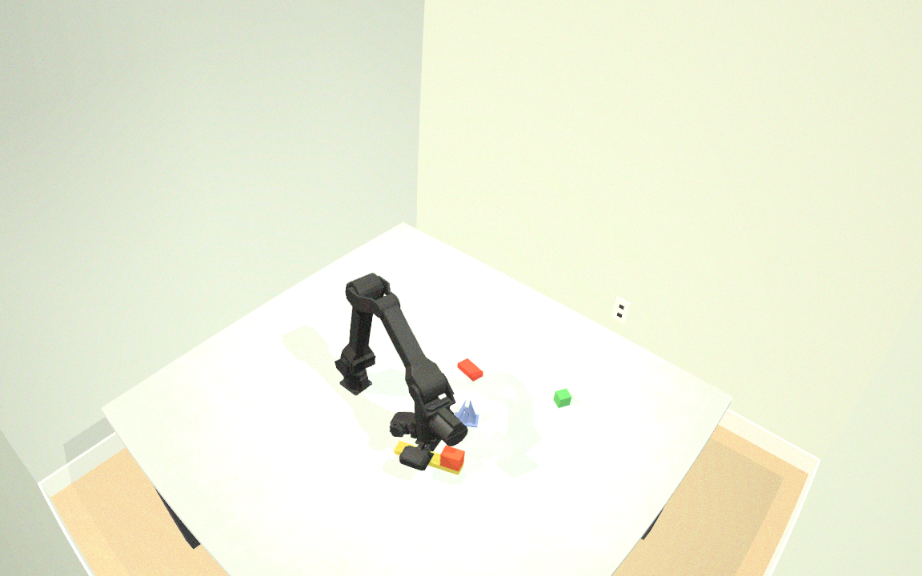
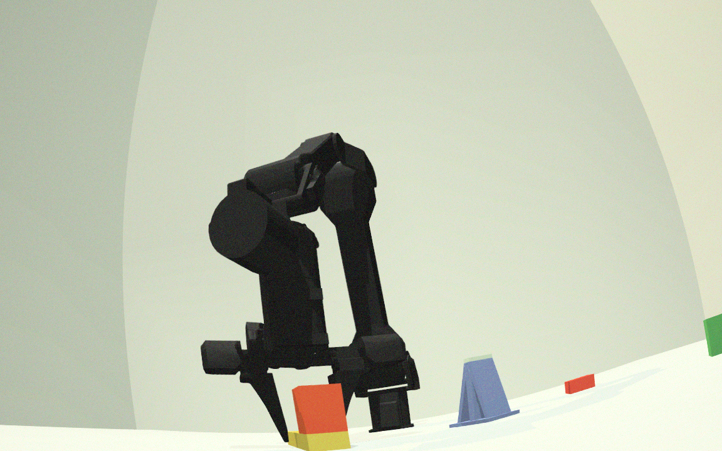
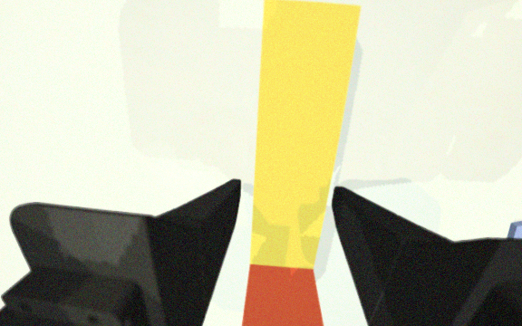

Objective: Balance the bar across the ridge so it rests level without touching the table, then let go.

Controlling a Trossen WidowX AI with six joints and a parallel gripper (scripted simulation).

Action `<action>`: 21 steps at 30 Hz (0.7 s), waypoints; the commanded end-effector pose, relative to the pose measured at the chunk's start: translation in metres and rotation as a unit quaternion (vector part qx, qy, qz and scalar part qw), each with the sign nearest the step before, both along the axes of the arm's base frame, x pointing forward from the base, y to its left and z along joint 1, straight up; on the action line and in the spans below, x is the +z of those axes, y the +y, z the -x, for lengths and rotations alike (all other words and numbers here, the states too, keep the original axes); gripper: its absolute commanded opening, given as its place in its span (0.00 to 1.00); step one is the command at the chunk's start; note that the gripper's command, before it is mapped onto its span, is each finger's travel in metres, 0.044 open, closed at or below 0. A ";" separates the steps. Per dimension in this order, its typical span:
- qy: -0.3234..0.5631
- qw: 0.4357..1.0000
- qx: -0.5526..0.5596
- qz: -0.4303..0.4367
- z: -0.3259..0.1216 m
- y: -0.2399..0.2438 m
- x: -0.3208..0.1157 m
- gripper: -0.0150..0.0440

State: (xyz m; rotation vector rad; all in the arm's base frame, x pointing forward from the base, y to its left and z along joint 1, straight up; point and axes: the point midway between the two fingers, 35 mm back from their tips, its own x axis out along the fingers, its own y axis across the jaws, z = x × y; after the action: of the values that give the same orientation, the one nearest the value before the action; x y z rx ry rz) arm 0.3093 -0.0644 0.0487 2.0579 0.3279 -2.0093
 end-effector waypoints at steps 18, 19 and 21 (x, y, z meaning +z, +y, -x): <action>-0.001 1.000 0.000 0.000 -0.004 -0.001 0.023 0.25; -0.001 1.000 0.000 0.000 -0.004 -0.001 0.026 0.25; -0.001 1.000 0.000 0.000 -0.005 -0.001 0.031 0.25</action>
State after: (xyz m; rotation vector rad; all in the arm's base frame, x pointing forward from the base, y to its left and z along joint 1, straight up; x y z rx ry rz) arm 0.3123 -0.0651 0.0708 2.0546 0.3284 -2.0134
